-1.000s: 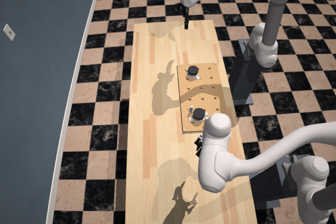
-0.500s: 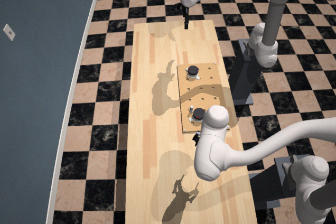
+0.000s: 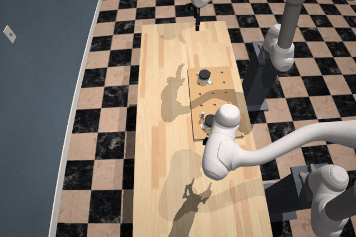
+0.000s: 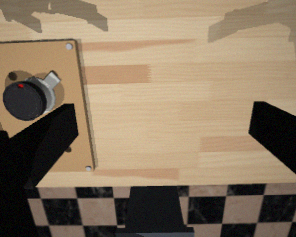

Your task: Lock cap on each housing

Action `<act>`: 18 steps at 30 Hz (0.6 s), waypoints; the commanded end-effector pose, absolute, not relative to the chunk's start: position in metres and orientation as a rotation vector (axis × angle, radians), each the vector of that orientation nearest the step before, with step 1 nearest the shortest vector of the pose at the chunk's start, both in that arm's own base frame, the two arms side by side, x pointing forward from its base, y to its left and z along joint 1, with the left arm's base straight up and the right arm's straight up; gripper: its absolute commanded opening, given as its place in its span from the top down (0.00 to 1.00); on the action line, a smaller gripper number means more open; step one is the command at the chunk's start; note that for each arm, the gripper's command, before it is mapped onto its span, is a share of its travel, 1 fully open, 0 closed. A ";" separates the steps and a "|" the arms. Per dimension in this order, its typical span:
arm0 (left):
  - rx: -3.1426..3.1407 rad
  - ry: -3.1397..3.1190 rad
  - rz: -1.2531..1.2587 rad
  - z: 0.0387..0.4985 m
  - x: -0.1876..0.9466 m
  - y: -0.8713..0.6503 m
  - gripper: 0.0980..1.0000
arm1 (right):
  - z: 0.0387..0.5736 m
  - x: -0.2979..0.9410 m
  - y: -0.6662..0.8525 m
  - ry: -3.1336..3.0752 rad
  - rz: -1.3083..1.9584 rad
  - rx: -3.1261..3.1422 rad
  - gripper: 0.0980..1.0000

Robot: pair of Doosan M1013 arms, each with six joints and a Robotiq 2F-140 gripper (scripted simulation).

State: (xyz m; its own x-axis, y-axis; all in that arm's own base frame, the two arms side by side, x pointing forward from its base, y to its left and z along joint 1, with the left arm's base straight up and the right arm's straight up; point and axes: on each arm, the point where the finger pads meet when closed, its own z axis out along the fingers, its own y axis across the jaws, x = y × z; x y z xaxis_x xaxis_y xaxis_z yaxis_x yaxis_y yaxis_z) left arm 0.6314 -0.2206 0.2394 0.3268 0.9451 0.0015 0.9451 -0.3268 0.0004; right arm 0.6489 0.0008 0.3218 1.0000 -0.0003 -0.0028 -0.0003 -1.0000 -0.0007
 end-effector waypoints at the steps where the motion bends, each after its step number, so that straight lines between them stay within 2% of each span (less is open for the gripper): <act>1: -2.491 -1.912 -0.008 0.235 0.631 -0.234 0.34 | 0.322 0.649 0.001 0.001 0.003 -3.141 0.00; 18: -2.202 -2.241 -0.008 0.217 0.626 -0.283 0.34 | 0.322 0.649 0.001 0.001 0.003 -3.141 0.00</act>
